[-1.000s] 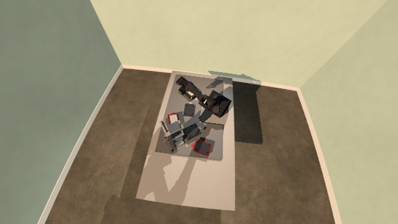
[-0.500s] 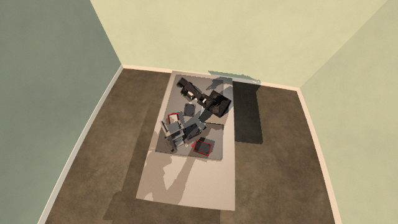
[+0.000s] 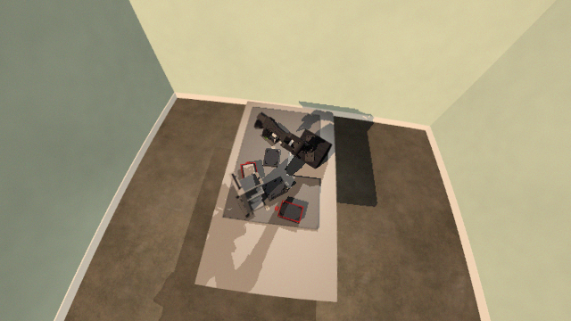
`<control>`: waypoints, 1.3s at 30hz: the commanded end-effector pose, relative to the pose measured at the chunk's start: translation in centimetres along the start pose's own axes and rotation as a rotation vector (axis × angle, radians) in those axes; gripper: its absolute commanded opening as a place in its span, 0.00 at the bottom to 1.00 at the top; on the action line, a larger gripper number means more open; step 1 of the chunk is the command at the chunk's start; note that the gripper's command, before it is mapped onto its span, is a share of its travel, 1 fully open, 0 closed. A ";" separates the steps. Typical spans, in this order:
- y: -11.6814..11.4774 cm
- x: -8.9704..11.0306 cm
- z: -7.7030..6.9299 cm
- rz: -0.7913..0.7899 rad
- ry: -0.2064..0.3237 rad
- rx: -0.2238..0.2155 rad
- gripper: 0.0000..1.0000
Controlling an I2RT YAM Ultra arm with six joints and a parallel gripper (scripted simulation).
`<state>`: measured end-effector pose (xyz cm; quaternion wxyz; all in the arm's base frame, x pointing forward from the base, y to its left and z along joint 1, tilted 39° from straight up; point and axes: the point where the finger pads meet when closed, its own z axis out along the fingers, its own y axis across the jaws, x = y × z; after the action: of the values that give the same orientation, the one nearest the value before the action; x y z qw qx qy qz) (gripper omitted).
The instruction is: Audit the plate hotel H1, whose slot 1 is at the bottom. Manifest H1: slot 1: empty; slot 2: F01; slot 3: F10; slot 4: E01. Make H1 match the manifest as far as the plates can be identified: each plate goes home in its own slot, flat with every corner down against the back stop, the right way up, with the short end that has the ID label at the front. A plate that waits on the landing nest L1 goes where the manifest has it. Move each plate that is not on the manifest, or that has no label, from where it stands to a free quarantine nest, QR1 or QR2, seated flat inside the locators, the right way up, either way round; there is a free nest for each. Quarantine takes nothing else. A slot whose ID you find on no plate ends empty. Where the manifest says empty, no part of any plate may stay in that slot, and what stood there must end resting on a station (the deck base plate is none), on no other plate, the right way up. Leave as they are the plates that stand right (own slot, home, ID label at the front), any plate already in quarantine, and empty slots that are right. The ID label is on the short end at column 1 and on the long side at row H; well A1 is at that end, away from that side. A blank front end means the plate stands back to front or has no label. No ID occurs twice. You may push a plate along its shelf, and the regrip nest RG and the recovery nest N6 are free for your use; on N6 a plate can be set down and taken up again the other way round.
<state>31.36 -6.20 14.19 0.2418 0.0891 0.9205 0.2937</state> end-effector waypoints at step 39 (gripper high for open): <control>6.0 4.6 -2.5 -0.150 0.204 -0.012 0.00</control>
<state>26.48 -1.81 16.31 0.1613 -0.0263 0.9445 0.2851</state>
